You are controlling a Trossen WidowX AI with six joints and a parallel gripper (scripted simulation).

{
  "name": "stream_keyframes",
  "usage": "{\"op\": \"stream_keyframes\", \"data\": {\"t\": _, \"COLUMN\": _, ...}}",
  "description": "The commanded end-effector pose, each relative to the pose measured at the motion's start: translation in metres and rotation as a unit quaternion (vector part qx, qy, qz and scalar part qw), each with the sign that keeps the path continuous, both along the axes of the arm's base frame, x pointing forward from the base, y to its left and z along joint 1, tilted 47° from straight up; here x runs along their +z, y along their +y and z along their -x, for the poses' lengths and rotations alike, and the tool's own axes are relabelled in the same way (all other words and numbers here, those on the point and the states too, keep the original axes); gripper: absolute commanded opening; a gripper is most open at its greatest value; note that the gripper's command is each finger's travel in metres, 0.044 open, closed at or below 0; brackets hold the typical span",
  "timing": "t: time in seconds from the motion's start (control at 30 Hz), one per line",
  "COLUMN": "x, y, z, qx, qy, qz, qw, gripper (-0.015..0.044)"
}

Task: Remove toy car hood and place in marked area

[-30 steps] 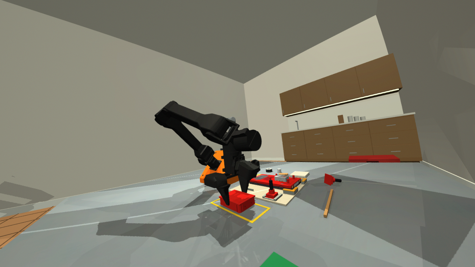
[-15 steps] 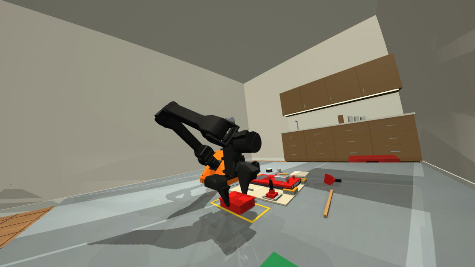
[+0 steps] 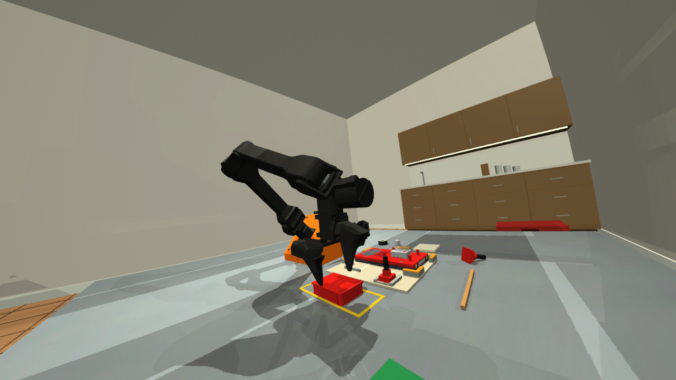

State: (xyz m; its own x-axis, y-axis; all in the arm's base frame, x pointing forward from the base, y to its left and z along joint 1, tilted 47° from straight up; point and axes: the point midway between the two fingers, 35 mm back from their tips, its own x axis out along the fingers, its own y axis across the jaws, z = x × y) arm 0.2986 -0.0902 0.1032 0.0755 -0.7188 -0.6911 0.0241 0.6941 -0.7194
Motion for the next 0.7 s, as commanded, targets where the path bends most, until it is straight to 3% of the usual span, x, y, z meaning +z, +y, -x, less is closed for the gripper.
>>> {"op": "stream_keyframes", "data": {"t": 0.0, "x": 0.025, "y": 0.024, "z": -0.001, "qx": 0.005, "qy": -0.01, "qz": 0.001, "qw": 1.0, "gripper": 0.044}}
{"op": "stream_keyframes", "data": {"t": 0.67, "x": 0.038, "y": 0.037, "z": 0.003, "qx": 0.006, "qy": -0.01, "qz": 0.003, "qw": 1.0, "gripper": 0.044}}
